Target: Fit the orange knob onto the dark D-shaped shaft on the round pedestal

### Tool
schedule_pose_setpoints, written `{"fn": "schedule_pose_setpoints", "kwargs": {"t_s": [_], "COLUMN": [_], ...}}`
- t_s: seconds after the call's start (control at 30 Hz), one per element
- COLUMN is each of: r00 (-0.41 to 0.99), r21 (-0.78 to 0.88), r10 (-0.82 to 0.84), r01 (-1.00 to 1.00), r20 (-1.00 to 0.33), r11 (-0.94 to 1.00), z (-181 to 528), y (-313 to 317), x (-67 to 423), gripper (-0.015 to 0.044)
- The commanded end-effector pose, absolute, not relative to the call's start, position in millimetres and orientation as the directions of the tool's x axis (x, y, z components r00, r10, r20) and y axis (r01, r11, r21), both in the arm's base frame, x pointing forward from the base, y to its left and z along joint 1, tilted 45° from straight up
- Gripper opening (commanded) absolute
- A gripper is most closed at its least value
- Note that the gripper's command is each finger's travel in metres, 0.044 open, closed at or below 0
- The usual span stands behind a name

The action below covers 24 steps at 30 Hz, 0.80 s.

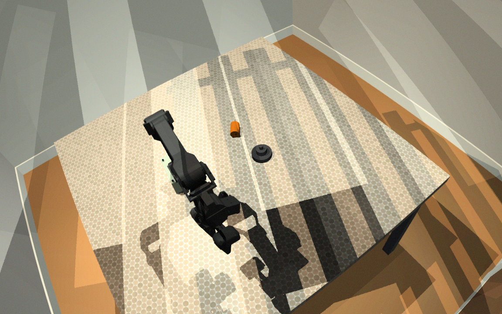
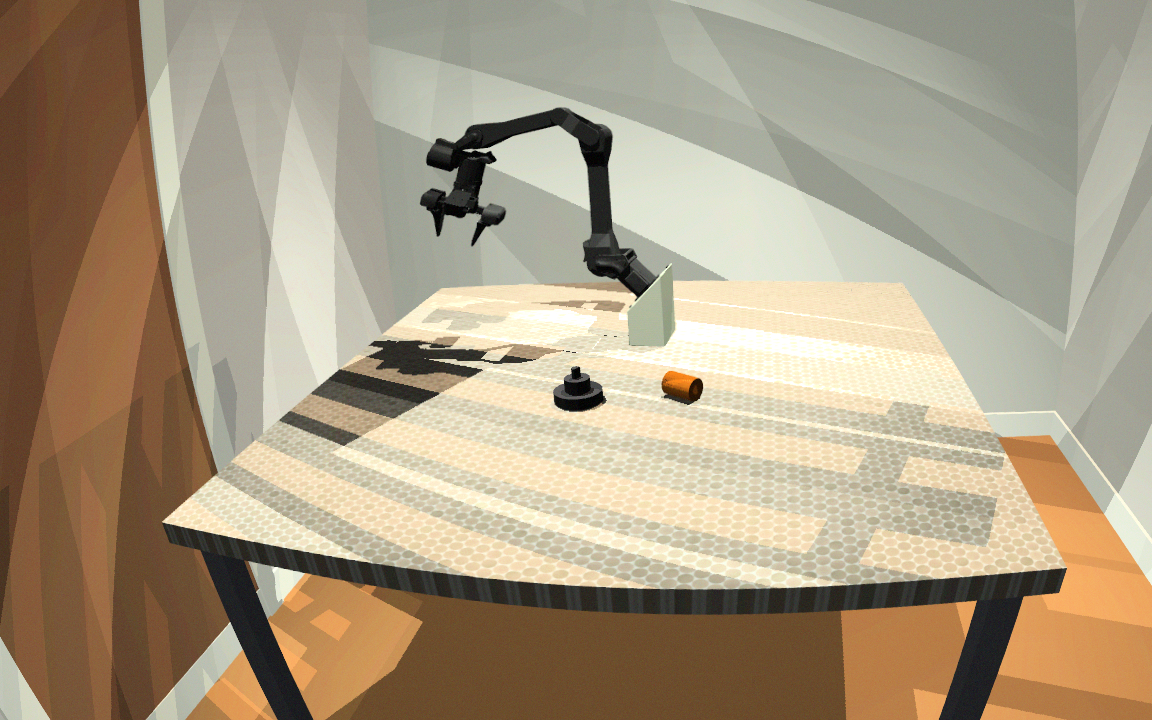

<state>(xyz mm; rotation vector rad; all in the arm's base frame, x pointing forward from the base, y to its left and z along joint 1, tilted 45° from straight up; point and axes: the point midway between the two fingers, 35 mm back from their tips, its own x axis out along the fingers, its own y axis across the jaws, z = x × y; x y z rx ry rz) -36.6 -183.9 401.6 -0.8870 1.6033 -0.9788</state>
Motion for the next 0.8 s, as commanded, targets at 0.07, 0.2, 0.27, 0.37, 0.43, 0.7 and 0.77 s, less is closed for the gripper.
{"fn": "schedule_pose_setpoints", "kwargs": {"t_s": [0.07,0.2,0.27,0.37,0.43,0.7,0.77], "r00": [-0.161,-0.037,0.012,0.063,0.083,0.048,0.006], "r21": [-0.895,-0.823,-0.777,-0.706,-0.658,-0.465,-0.416], "r10": [-0.888,-0.823,-0.777,-0.703,-0.653,-0.467,-0.432], "r01": [-0.052,-0.018,-0.019,-0.044,-0.072,-0.235,-0.283], "r20": [-0.431,-0.567,-0.63,-0.708,-0.753,-0.883,-0.902], "r11": [0.443,0.568,0.629,0.707,0.75,0.854,0.864], "z": [393,365,350,328,312,242,222], "y": [-199,-234,-246,-259,-262,-234,-216], "x": [-25,15,39,80,109,223,247], "gripper": [0.044,0.044,0.044,0.044,0.044,0.044,0.044]}}
